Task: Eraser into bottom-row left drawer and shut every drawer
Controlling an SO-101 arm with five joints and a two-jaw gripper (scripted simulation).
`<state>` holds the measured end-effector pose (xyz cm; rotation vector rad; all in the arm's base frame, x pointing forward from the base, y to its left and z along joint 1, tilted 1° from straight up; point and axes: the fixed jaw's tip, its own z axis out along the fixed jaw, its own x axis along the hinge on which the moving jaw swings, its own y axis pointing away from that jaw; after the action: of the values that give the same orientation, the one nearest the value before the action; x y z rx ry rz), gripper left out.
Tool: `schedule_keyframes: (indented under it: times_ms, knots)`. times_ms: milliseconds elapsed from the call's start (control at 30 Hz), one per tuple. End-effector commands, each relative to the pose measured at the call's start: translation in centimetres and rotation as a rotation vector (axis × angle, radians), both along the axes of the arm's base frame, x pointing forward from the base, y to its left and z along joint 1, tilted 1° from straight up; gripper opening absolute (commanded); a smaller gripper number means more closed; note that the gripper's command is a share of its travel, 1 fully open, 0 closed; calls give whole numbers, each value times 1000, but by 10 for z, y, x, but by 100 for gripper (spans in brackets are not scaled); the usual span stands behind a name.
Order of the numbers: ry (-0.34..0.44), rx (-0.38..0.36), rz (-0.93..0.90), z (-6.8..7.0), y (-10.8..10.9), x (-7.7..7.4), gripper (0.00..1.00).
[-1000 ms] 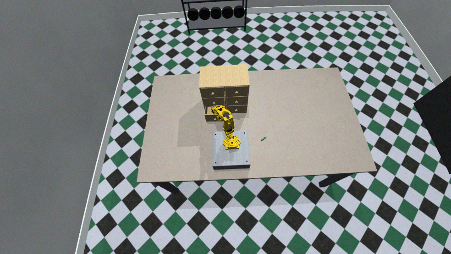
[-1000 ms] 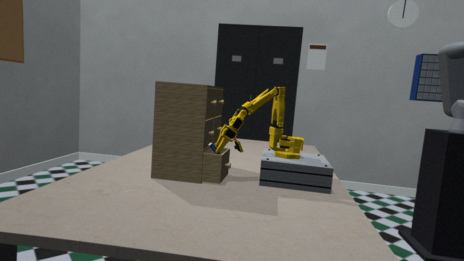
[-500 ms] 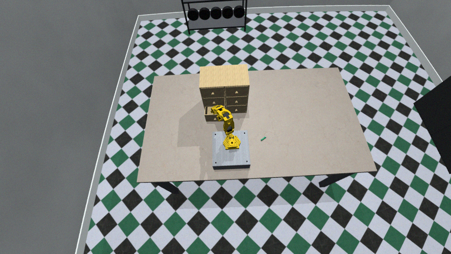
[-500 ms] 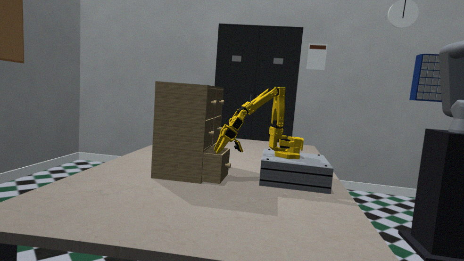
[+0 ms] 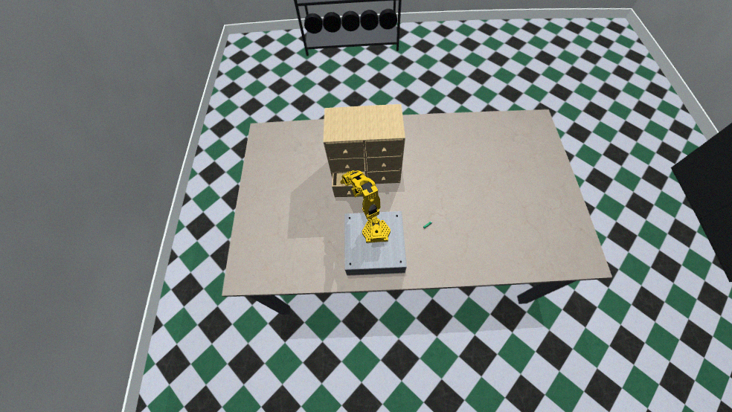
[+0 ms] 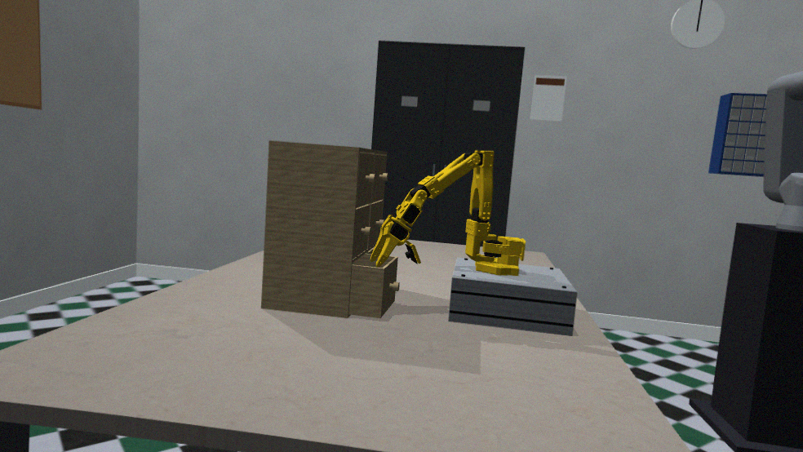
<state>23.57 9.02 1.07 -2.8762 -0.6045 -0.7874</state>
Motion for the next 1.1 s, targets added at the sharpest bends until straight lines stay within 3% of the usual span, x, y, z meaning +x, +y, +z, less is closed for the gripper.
schedule_keyframes:
  times_ms: [0, 200, 667, 1067]
  knots:
    - [18, -2, -9, -5, -2, -3, 29]
    - [18, -2, -9, -5, -2, -3, 31]
    - [25, 15, -43, 30, -2, -3, 31]
    - [26, 16, -44, 31, -2, -3, 31]
